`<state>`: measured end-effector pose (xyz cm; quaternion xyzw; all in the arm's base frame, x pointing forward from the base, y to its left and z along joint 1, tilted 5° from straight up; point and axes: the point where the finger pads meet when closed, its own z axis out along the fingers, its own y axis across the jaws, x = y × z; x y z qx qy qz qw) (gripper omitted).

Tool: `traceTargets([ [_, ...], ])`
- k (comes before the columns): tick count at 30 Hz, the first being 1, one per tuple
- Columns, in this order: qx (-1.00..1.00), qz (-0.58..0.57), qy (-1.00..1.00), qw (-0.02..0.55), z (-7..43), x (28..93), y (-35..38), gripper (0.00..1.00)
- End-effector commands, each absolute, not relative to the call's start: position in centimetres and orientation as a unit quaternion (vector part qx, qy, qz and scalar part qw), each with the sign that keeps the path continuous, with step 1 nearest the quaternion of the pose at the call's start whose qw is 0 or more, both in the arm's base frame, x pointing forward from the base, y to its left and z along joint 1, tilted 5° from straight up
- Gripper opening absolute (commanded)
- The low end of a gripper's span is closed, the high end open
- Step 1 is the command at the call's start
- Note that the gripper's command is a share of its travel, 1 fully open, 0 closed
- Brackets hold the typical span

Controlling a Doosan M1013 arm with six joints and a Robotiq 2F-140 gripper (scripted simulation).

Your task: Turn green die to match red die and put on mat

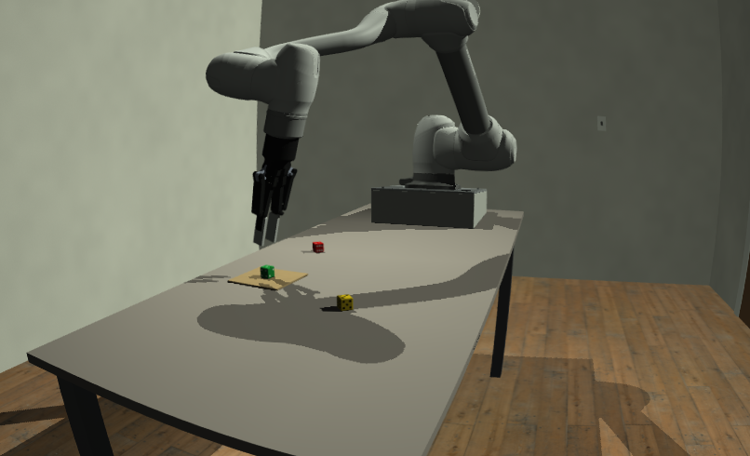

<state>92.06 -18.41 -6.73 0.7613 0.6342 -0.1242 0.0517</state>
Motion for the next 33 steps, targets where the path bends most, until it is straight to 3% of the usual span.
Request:
traceTargets([
  [1,0.76,-0.133,0.633,0.059,-6.8,92.1,-18.0,0.32],
  [33,0.7,-0.325,0.596,0.221,-7.4,92.3,-16.9,0.32],
])
